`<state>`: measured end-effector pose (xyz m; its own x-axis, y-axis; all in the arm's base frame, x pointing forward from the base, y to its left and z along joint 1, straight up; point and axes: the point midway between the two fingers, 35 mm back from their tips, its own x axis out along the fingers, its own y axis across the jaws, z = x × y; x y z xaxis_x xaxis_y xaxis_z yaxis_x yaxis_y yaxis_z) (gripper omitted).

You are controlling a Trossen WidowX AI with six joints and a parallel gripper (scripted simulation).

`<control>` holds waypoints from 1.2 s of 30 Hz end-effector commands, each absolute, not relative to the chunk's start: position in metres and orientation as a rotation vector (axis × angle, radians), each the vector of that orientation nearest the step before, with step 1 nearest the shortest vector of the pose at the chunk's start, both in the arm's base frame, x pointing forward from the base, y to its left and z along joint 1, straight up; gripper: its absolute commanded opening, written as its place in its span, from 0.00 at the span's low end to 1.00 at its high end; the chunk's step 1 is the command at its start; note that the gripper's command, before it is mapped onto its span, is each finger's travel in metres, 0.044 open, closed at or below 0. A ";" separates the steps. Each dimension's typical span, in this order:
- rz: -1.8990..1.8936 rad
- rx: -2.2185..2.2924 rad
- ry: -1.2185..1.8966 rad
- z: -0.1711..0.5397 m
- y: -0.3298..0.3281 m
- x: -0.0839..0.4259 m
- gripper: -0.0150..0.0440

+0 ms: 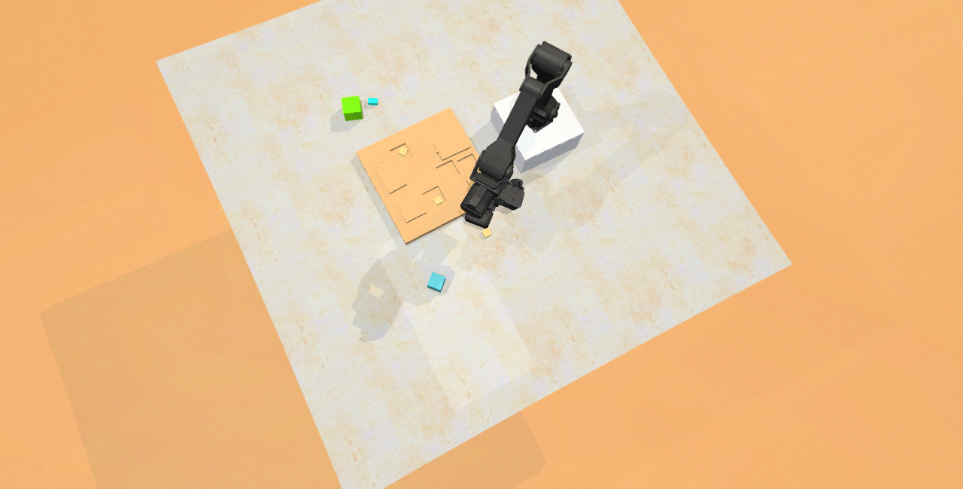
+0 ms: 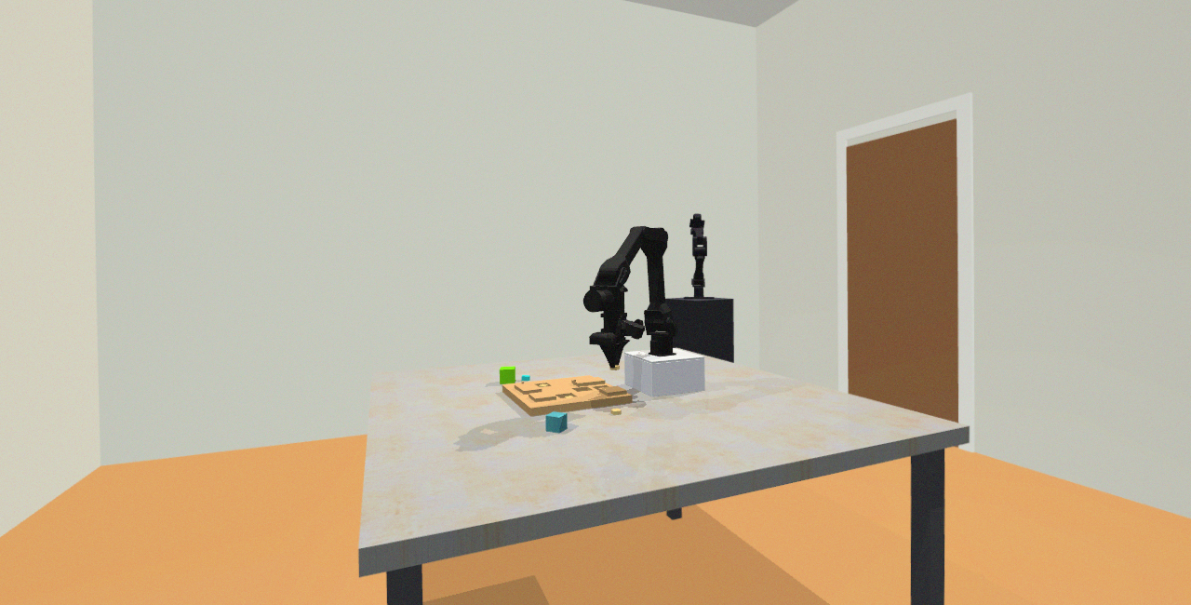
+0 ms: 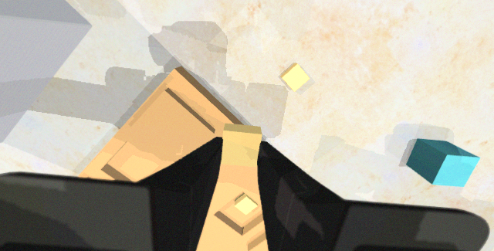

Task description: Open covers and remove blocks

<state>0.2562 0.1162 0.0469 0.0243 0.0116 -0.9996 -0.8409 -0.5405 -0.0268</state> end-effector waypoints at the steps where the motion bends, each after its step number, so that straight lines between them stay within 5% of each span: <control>1: 1.597 -1.622 0.862 0.047 0.132 0.249 0.39; 36: 1.600 -1.618 0.859 0.017 0.177 0.229 0.39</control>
<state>0.2290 0.1765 0.0236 0.0231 0.0178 -0.9996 -0.8398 -0.5421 -0.0290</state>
